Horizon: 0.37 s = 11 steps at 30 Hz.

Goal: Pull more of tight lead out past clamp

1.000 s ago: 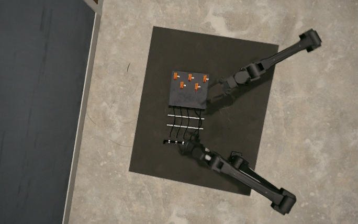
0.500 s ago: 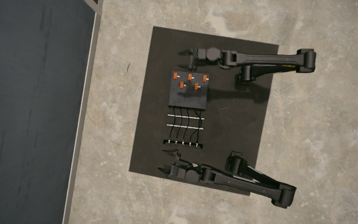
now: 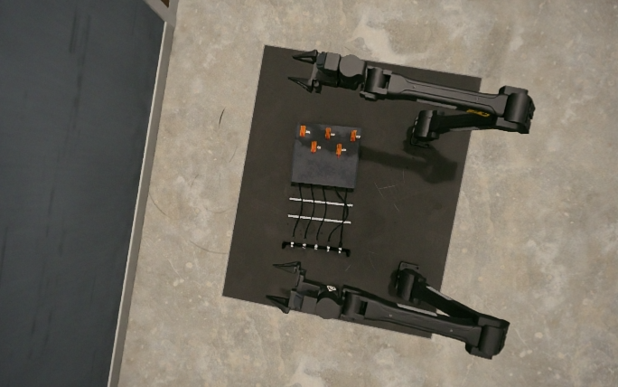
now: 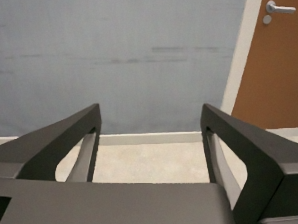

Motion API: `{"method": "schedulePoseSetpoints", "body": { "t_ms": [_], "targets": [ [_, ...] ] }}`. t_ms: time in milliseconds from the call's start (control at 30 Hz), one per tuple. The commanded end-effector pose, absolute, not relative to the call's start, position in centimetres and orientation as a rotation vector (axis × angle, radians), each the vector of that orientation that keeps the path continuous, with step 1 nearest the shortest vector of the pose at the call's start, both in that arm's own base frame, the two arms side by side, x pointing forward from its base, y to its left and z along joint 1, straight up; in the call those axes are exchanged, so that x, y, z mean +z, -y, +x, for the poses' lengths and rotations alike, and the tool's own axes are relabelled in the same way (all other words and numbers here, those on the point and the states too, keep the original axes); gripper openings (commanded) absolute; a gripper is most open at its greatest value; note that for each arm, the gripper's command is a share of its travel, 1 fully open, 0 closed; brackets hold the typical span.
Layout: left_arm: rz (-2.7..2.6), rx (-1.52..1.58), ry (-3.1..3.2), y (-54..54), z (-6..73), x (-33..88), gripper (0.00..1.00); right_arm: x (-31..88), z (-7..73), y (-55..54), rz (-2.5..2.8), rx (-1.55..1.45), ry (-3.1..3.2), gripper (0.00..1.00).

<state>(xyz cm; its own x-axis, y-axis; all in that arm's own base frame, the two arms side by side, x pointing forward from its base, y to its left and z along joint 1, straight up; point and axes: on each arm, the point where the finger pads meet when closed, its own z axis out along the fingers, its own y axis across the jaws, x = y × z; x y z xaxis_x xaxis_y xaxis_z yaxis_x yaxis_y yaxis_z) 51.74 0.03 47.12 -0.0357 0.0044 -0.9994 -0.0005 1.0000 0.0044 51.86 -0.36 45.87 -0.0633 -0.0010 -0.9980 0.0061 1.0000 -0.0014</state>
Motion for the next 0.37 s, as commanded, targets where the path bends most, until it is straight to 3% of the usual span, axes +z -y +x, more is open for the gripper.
{"method": "schedulePoseSetpoints", "body": {
  "t_ms": [0, 333],
  "targets": [
    [-0.001, 0.001, -1.529, 0.0, 52.3, 51.4, 1.00, 52.1, 51.8, 0.0, 0.004, 0.004, -1.515, 0.64],
    [0.000, 0.000, -1.560, 0.0, 51.8, 49.8, 1.00, 49.8, 51.8, 0.0, 0.000, 0.000, -1.560, 0.64]
  ]
}}
